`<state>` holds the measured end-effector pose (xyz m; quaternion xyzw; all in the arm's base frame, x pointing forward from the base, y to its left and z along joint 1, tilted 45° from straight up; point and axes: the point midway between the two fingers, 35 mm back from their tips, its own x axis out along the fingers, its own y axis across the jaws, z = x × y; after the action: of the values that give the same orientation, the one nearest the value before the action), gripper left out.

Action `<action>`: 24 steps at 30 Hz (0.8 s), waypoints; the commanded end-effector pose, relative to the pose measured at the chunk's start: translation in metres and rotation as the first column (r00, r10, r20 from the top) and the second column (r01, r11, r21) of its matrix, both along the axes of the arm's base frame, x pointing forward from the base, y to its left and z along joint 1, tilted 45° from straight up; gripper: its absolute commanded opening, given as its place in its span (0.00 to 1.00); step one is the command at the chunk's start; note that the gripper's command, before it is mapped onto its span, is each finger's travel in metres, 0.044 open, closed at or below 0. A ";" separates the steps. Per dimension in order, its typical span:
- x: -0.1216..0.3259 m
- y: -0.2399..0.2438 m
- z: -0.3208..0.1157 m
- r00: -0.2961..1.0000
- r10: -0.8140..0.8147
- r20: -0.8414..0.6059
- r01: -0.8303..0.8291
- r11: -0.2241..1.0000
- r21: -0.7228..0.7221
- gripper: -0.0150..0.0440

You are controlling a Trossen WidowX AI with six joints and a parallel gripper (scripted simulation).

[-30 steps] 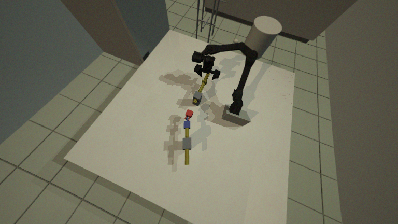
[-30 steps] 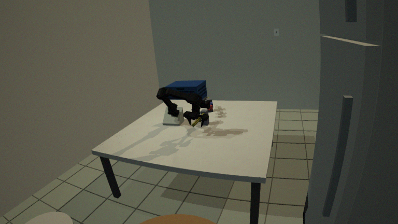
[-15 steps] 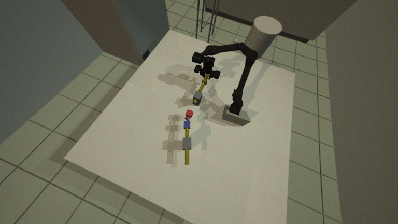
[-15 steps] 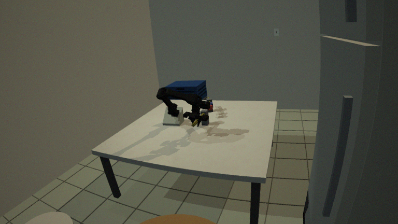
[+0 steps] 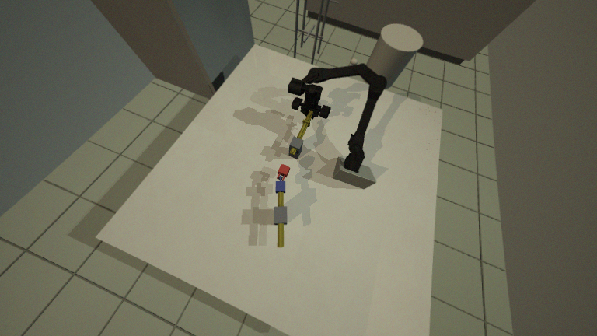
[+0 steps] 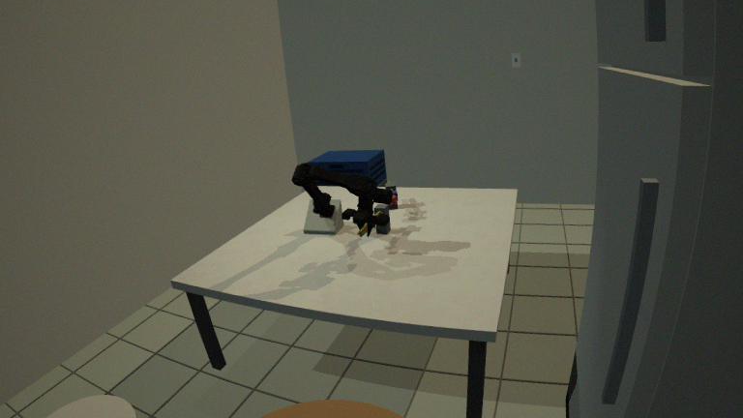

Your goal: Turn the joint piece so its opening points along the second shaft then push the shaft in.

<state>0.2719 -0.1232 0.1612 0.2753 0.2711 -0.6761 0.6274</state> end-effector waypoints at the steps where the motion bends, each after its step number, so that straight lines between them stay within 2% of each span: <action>1: 0.000 -0.001 0.001 1.000 0.002 -0.002 -0.002 1.000 -0.006 0.37; 17: 0.001 0.000 0.001 0.993 0.084 0.079 -0.083 0.996 -0.014 0.37; 24: 0.000 0.000 0.000 0.996 0.060 0.059 -0.060 0.998 -0.004 0.29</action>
<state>0.2720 -0.1230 0.1615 0.2849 0.2602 -0.6481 0.6565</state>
